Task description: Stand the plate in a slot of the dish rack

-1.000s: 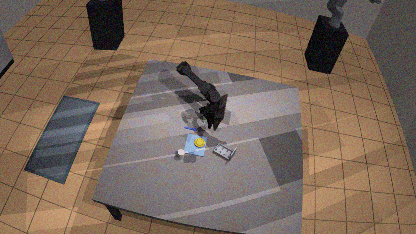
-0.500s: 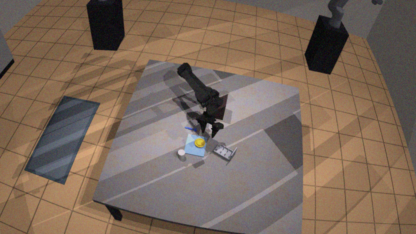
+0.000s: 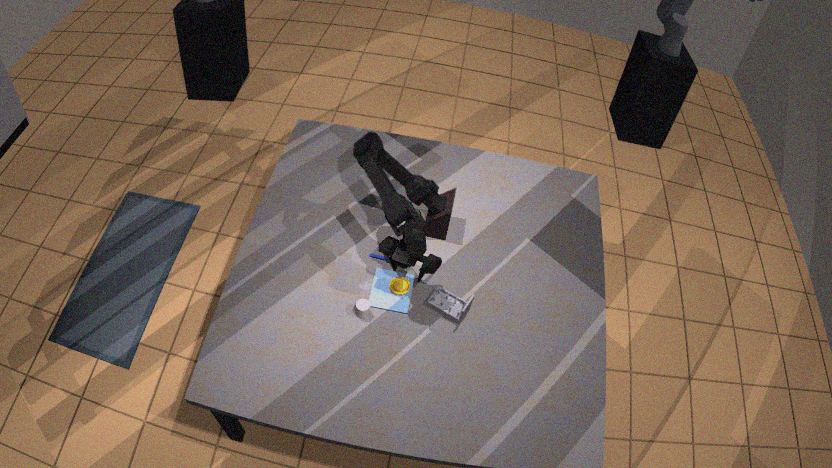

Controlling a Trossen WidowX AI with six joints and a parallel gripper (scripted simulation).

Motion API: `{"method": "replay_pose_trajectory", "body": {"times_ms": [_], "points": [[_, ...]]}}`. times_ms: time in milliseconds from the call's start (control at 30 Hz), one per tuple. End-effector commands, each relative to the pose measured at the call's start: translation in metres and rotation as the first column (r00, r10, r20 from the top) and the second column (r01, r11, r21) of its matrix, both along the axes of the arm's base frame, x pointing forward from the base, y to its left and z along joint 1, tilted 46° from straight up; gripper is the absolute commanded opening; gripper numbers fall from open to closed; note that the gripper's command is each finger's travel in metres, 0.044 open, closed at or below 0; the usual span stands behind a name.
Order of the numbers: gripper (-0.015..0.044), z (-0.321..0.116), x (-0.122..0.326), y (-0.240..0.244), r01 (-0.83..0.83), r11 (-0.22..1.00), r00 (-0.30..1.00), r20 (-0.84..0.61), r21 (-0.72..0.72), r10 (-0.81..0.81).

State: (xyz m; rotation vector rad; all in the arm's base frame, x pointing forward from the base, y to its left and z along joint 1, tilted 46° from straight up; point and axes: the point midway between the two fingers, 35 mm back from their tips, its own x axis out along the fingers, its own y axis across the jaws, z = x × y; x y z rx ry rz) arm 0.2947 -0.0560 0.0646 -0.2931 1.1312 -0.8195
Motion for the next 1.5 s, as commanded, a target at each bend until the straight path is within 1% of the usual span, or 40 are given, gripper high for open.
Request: {"method": "replay_pose_trajectory", "body": {"times_ms": [0,167,300,367,1467], "points": [[0.0400,-0.004,-0.003,-0.010,-0.012,1.000,0.995,-0.103,-0.006,0.012],[0.0400,-0.009,-0.010,-0.024,-0.027,1.000,0.969,-0.246,-0.007,0.024],[0.0400,-0.013,-0.016,-0.037,-0.043,0.999,0.926,-0.376,0.003,0.041],[0.0400,-0.015,-0.018,-0.041,-0.048,0.999,0.908,-0.417,0.010,0.048],[0.0400,-0.048,-0.021,-0.074,-0.048,0.999,0.905,-0.422,0.010,0.048]]}}
